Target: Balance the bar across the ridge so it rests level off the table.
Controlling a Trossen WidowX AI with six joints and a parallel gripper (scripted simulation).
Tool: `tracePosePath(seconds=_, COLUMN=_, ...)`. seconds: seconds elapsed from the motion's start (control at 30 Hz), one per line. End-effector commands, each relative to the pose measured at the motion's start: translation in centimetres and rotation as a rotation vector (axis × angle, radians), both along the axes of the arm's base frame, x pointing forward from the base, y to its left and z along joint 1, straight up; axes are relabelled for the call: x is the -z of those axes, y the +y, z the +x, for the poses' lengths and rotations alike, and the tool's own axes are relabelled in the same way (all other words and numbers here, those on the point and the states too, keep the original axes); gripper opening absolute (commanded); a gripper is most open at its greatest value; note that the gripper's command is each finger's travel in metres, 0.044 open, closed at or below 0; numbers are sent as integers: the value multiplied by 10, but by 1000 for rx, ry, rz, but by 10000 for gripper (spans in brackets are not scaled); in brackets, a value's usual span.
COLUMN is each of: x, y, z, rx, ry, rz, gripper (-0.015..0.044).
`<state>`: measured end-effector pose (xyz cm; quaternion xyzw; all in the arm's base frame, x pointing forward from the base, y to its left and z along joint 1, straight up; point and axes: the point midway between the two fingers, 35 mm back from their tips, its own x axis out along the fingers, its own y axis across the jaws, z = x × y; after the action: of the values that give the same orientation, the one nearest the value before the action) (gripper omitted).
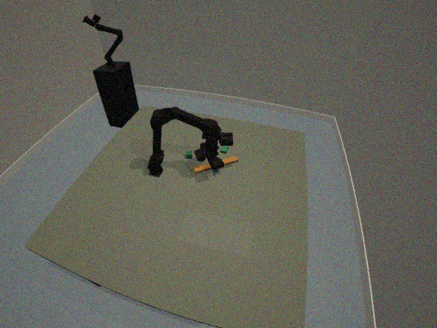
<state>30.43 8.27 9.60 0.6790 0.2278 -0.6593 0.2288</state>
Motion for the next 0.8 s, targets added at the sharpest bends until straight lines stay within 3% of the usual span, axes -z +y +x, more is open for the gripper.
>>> tracePosePath(seconds=0.0, x=0, y=0, z=0, rx=0, ry=0, rz=0, gripper=264)
tracePosePath(seconds=0.23, x=0, y=0, z=0, rx=0, ry=0, rz=0, gripper=440)
tracePosePath(seconds=0.37, x=-8, y=0, z=1, rx=0, ry=0, rz=0, gripper=440)
tracePosePath(seconds=0.6, x=-92, y=0, z=-1, rx=0, ry=0, rz=0, gripper=440)
tracePosePath(seconds=0.77, x=-100, y=-1, z=-3, rx=0, ry=0, rz=0, gripper=440)
